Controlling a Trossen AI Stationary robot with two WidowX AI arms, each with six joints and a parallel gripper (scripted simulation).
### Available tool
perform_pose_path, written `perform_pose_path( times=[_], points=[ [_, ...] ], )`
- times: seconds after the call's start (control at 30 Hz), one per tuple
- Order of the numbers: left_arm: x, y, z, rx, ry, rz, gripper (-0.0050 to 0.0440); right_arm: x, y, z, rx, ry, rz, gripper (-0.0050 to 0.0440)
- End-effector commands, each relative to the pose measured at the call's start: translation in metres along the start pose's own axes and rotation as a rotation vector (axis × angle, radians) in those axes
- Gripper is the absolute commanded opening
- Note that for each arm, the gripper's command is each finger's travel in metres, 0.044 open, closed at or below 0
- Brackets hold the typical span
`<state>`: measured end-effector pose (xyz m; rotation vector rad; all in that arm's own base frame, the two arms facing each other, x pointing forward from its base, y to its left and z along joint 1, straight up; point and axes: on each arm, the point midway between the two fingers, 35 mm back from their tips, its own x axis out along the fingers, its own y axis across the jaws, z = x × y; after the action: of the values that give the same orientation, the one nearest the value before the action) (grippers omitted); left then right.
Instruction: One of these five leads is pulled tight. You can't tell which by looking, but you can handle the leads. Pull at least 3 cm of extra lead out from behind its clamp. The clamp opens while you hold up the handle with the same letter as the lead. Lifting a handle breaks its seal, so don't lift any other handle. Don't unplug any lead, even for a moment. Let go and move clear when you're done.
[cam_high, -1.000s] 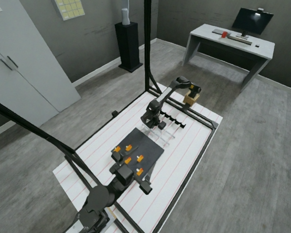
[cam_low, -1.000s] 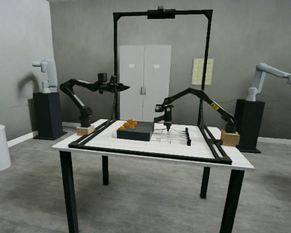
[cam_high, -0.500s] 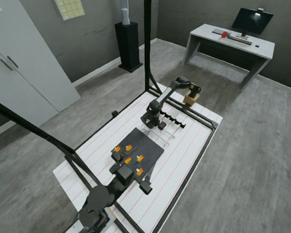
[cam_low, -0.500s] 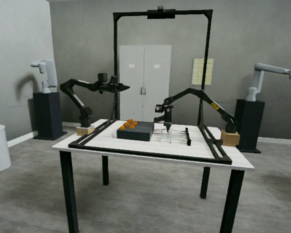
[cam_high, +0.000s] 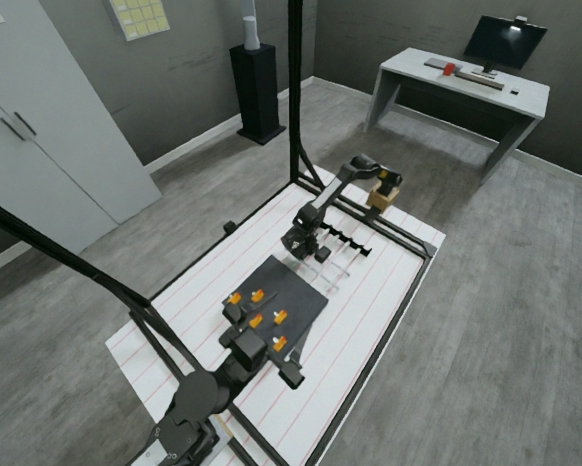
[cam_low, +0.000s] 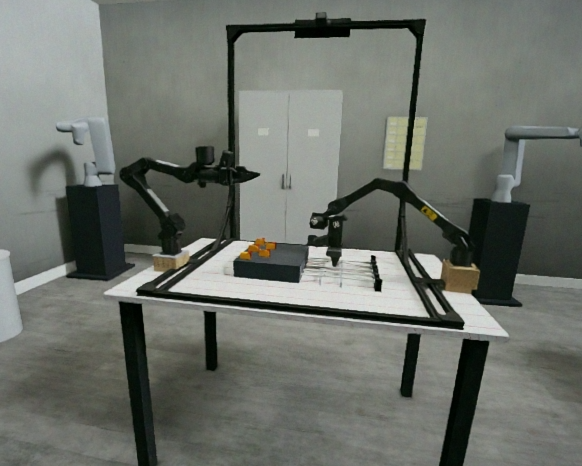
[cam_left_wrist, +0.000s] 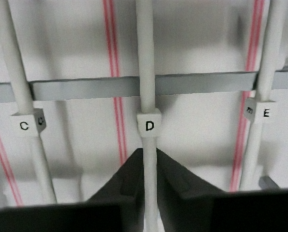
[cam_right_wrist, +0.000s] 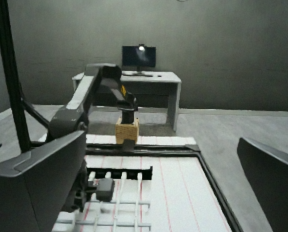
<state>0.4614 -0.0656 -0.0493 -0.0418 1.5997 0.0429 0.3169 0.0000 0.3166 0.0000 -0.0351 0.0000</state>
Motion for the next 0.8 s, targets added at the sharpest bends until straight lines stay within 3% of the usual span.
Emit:
perform_pose_path(
  times=[0.0,0.5,0.53,0.77],
  points=[
    [-0.001,0.0,-0.001,0.0,-0.029,-0.006,-0.005,-0.001,0.0,0.007,0.0,-0.016,0.0,0.044],
    [-0.001,0.0,-0.001,0.0,-0.029,-0.006,-0.005,-0.001,0.0,0.007,0.0,-0.016,0.0,0.044],
    [-0.046,-0.001,0.005,0.0,-0.049,-0.01,0.0209,-0.001,0.0,0.007,0.0,-0.016,0.0,0.044],
    [-0.046,-0.001,0.005,0.0,-0.049,-0.01,0.0209,-0.001,0.0,0.007,0.0,-0.016,0.0,0.044]
  ],
)
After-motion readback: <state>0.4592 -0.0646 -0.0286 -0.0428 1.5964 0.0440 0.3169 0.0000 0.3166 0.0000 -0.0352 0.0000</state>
